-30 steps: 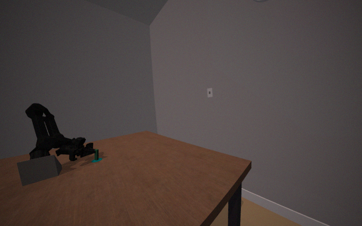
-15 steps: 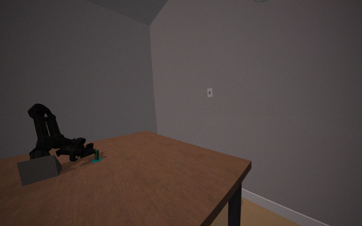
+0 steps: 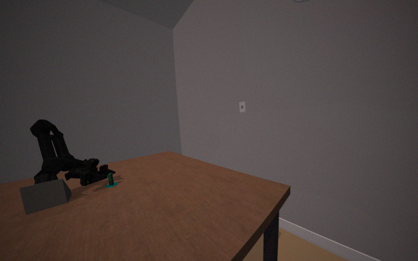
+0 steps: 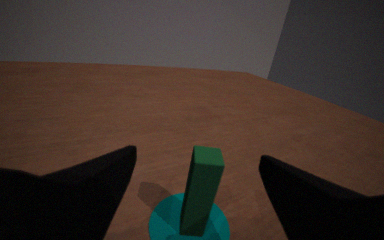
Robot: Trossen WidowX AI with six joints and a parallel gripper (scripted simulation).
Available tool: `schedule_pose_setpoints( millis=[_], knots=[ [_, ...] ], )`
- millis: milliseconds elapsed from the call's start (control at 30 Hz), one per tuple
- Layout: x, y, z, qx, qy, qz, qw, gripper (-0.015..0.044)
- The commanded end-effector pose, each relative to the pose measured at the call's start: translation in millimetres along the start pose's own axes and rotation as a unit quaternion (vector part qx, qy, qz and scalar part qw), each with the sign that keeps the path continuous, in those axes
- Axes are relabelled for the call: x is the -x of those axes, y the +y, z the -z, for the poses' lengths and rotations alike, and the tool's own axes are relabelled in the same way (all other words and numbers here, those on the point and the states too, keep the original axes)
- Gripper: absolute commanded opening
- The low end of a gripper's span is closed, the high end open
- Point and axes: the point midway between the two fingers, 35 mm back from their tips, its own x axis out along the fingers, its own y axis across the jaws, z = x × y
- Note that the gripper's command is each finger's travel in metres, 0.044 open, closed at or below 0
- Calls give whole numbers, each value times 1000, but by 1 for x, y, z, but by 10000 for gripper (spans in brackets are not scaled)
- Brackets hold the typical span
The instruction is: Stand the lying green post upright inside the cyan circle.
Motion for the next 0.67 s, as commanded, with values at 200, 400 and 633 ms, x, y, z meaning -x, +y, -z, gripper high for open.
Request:
schedule_pose_setpoints(
  millis=[200, 400, 633],
  knots=[
    [0, 3, -22, 1, 4, 0, 1000, 400],
    [2, 2, -38, 3, 2, -3, 1000, 400],
    [6, 0, -55, 8, -4, -9, 1000, 400]
  ],
)
